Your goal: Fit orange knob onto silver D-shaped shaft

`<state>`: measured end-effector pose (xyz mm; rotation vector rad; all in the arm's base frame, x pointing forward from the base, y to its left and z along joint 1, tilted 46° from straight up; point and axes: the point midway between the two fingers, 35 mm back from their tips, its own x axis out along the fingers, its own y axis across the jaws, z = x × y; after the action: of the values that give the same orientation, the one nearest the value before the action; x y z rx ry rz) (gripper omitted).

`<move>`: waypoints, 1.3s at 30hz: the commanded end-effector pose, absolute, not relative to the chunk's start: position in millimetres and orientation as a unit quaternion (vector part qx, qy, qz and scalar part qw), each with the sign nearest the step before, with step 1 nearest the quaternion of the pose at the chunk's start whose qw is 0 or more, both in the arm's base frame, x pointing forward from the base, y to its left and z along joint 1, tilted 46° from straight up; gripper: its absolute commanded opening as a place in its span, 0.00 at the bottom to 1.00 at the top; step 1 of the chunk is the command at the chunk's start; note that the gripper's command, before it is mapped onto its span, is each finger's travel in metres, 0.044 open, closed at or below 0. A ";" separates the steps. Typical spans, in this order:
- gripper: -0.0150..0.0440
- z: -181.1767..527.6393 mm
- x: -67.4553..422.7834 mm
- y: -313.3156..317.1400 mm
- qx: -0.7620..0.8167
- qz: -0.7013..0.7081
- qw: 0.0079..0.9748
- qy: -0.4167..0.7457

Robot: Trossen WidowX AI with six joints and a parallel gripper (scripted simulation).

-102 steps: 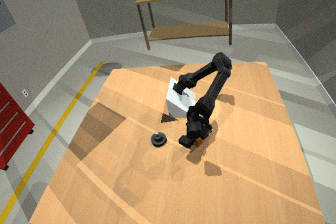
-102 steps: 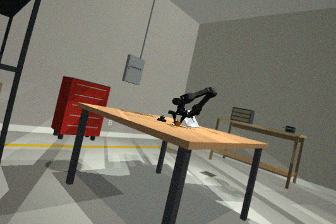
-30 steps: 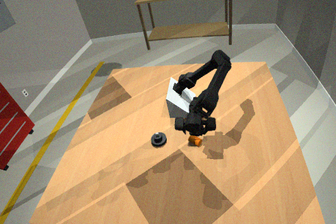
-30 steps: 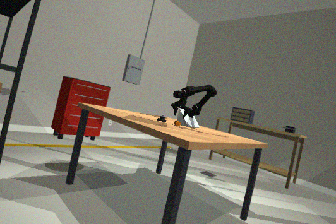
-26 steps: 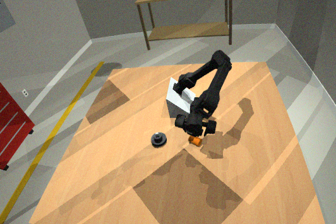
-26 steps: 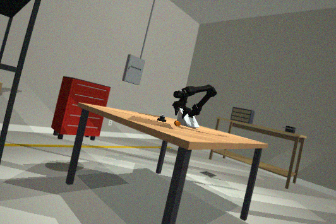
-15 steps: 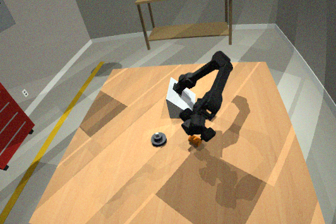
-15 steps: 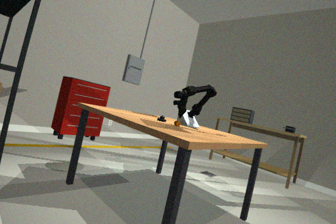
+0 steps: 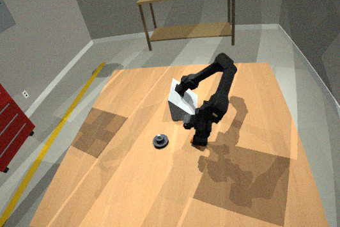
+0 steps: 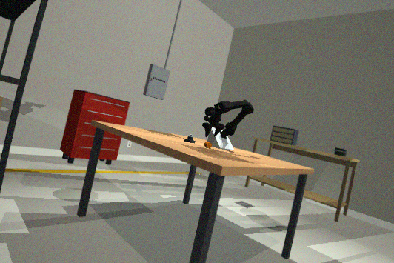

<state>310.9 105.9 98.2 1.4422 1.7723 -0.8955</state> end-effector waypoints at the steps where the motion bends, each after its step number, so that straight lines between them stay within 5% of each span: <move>1: 1.00 97.3 313.6 107.0 0.604 -0.540 0.194 0.553; 39: 1.00 64.7 312.6 140.5 0.604 -0.539 0.194 0.554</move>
<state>314.1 136.2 70.1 1.6942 1.5472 -1.5020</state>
